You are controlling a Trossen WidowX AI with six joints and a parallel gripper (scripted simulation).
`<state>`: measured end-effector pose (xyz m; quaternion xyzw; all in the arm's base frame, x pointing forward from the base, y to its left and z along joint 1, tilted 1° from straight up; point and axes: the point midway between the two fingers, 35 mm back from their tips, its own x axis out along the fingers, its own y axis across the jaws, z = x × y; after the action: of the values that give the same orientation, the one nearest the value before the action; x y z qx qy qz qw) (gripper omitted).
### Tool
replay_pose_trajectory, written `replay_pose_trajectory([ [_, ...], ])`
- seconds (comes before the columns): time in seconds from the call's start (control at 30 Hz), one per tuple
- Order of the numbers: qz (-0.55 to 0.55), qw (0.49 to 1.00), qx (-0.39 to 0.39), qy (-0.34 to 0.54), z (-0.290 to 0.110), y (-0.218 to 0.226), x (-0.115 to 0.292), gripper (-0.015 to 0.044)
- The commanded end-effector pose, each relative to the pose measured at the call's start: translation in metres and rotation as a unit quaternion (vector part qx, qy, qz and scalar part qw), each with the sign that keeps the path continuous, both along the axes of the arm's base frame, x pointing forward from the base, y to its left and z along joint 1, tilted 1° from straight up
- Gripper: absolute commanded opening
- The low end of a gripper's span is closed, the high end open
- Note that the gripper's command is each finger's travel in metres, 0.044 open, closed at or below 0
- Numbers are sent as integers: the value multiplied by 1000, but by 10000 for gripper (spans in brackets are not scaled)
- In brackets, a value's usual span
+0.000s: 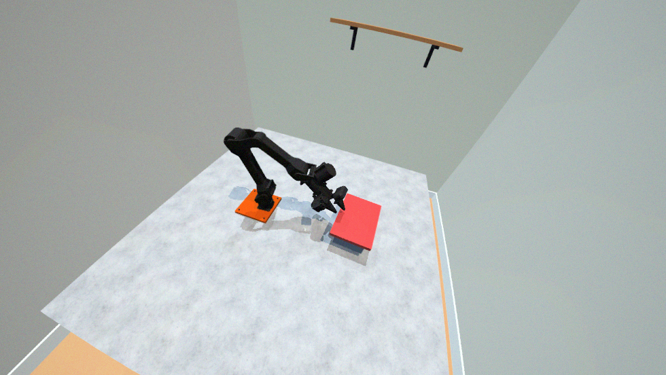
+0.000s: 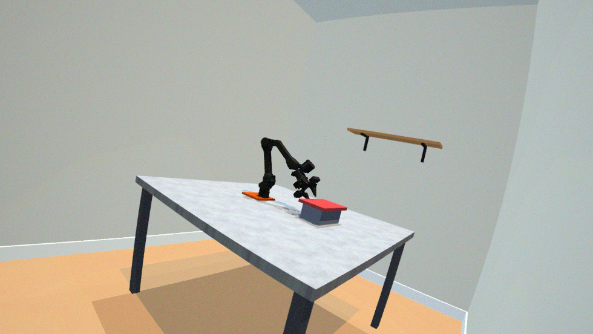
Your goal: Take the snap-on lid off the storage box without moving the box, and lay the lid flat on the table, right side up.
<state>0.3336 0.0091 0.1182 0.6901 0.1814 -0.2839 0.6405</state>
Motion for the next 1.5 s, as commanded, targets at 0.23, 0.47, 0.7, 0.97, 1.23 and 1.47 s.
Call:
replay_pose_trajectory([
  [0.23,3,1000,0,4,-11,-1,7,156],
  [0.47,3,1000,0,4,-11,-1,7,110],
  [0.7,3,1000,0,4,-11,-1,7,0],
  [0.97,0,1000,0,3,-9,-2,7,0],
  [1.23,0,1000,0,3,-7,-2,6,0],
  [1.47,0,1000,0,3,-6,-2,6,0],
])
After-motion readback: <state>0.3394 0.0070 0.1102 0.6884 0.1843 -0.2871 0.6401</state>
